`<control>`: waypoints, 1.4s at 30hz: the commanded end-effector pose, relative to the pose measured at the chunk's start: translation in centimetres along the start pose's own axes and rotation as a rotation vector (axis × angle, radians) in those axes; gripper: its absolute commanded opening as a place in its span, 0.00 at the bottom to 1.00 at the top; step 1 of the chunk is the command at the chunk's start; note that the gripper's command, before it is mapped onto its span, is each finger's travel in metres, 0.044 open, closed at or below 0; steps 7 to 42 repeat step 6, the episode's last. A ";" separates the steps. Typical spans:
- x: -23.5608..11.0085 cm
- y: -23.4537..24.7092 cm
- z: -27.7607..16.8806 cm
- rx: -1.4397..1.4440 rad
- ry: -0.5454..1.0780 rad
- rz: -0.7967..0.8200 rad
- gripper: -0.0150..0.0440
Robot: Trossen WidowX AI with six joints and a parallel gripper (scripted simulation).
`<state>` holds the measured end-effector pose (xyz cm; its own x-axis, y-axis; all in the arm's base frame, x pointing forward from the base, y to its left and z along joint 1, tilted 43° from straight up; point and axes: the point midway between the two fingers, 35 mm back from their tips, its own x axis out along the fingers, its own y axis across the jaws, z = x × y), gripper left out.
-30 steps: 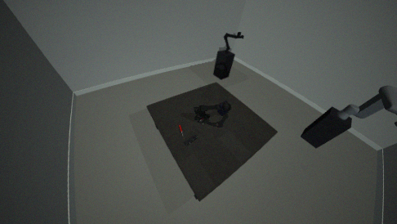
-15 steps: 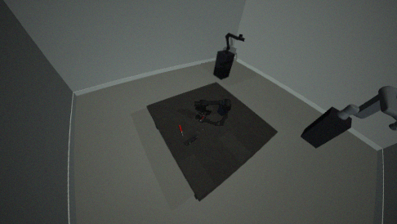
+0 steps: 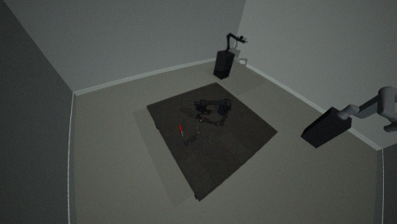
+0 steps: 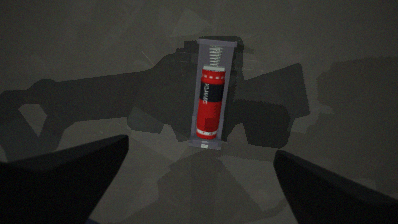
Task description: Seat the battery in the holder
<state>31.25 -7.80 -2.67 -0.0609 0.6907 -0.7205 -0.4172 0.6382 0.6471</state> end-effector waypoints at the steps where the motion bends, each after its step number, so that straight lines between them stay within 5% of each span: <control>1: -0.1 0.0 -0.1 -0.003 0.003 -0.002 1.00; 42: -0.1 0.0 -0.1 -0.003 0.003 -0.002 1.00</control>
